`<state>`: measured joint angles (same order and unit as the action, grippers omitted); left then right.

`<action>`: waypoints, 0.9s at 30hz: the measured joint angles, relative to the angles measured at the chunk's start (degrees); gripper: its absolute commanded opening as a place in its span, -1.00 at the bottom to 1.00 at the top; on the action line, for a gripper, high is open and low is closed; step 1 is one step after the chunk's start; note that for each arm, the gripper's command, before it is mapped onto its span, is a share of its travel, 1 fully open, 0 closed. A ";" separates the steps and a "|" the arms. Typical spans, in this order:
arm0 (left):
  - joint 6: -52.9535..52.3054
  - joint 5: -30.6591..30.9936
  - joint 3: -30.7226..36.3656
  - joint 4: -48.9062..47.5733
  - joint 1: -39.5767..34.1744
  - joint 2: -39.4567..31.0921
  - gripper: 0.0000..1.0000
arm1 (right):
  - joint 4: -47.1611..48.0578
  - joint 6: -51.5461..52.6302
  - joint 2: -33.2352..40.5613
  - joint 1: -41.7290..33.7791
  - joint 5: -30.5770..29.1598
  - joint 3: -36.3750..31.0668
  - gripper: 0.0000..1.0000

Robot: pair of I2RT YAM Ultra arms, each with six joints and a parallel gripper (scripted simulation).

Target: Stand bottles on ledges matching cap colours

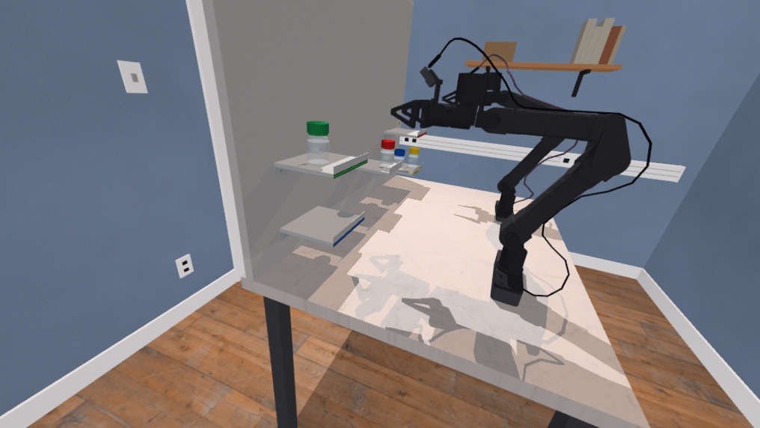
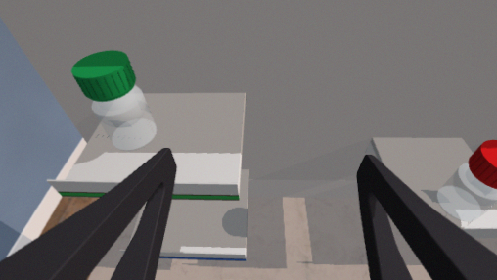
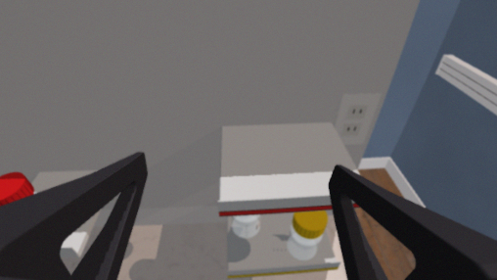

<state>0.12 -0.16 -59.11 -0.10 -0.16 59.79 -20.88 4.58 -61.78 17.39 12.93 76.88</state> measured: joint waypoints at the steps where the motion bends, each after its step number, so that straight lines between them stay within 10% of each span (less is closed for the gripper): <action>1: 0.00 0.00 0.00 0.00 0.00 0.00 0.77 | -0.09 0.00 0.00 0.00 -0.02 0.00 1.00; 17: 0.00 0.00 0.00 0.00 0.00 0.00 0.77 | 0.31 0.70 0.20 -2.95 -4.46 -0.37 1.00; 27: 0.00 0.00 0.00 0.00 0.00 0.00 0.77 | 6.32 2.82 3.06 -26.16 -19.78 -9.09 1.00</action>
<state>0.12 -0.16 -59.11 -0.10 -0.16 59.79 -14.57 7.40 -58.72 -8.78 -6.85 67.79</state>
